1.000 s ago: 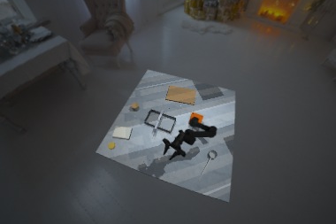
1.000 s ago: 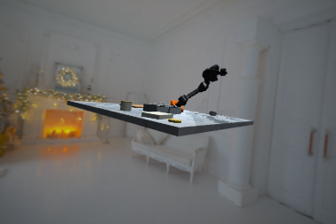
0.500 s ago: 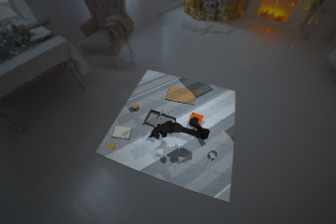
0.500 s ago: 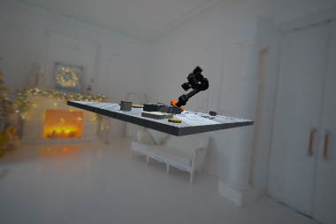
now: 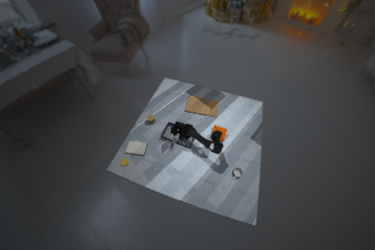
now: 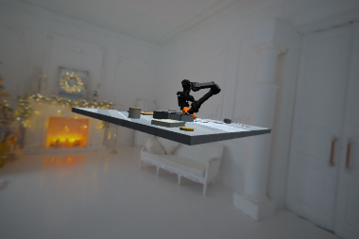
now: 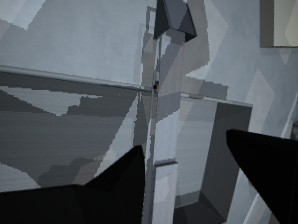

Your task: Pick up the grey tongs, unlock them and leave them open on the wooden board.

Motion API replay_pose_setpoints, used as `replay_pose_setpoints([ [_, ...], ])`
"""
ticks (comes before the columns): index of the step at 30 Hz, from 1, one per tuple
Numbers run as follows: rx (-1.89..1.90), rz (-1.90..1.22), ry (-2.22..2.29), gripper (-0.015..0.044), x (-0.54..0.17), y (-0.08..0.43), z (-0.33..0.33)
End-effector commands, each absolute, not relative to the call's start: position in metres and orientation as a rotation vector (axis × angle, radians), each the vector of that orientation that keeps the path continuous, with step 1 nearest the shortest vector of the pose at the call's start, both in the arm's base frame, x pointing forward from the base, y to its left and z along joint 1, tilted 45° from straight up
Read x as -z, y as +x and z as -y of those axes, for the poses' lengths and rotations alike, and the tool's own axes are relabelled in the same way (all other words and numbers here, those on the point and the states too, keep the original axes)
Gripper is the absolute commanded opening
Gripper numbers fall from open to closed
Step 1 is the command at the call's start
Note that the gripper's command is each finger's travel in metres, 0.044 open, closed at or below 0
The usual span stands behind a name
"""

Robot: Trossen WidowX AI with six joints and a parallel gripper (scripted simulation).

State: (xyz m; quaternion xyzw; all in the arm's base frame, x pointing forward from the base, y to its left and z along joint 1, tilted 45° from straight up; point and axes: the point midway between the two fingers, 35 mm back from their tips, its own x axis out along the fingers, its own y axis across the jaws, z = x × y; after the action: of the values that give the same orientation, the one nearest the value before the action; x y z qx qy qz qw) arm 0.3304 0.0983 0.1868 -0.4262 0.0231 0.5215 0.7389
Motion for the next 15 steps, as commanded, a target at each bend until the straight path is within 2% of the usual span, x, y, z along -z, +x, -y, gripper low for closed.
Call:
replay_pose_setpoints([
  [1,-1.158,-0.081,-0.892,0.026,-0.1815,0.3272,-0.0973],
  [15,-1.159,-0.083,-0.893,0.026,-0.1755,0.3255,-0.0975],
])
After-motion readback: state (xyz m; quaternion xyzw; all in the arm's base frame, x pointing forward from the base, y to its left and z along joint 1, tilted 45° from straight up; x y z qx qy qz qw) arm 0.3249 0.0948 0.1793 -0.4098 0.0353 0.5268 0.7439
